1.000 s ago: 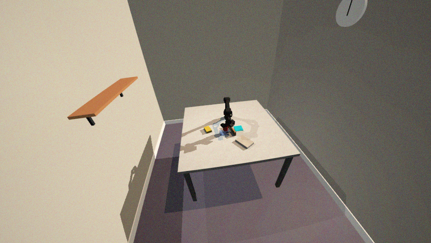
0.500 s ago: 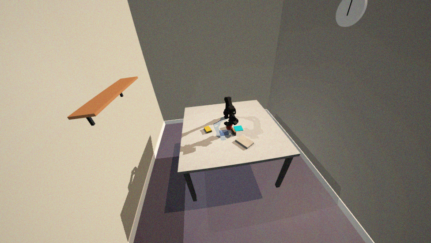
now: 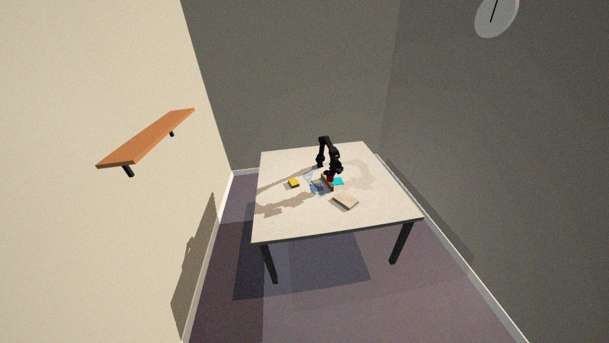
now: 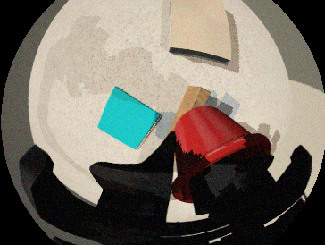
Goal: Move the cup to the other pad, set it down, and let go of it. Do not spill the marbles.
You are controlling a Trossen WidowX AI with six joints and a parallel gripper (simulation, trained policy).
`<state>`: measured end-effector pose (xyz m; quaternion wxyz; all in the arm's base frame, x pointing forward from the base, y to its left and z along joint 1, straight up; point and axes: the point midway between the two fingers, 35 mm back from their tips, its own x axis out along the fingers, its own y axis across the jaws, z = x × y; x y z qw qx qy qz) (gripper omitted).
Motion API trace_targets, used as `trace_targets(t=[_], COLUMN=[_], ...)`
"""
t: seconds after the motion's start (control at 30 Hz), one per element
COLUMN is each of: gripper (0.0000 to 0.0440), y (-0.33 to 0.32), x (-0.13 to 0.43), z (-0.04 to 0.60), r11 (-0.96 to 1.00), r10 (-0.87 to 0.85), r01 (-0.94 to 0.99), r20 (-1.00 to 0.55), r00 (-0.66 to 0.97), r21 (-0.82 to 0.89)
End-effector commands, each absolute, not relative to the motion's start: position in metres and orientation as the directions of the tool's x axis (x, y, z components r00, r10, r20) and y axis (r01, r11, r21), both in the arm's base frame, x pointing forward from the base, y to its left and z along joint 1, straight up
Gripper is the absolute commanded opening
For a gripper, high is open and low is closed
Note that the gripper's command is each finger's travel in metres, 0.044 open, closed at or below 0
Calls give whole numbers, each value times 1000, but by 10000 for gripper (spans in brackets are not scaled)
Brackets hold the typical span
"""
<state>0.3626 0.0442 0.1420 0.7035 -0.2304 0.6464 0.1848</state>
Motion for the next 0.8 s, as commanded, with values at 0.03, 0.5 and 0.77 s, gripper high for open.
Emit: trace_targets(t=[0.03, 0.5, 0.77], gripper=[0, 0, 0], y=[62, 110, 120], x=[362, 350, 337], z=[143, 133, 116], r11=[815, 782, 775], r10=[-26, -9, -17], r01=[-572, -617, -624], r20=[-993, -991, -991], r00=[113, 135, 130], r21=[-86, -91, -95])
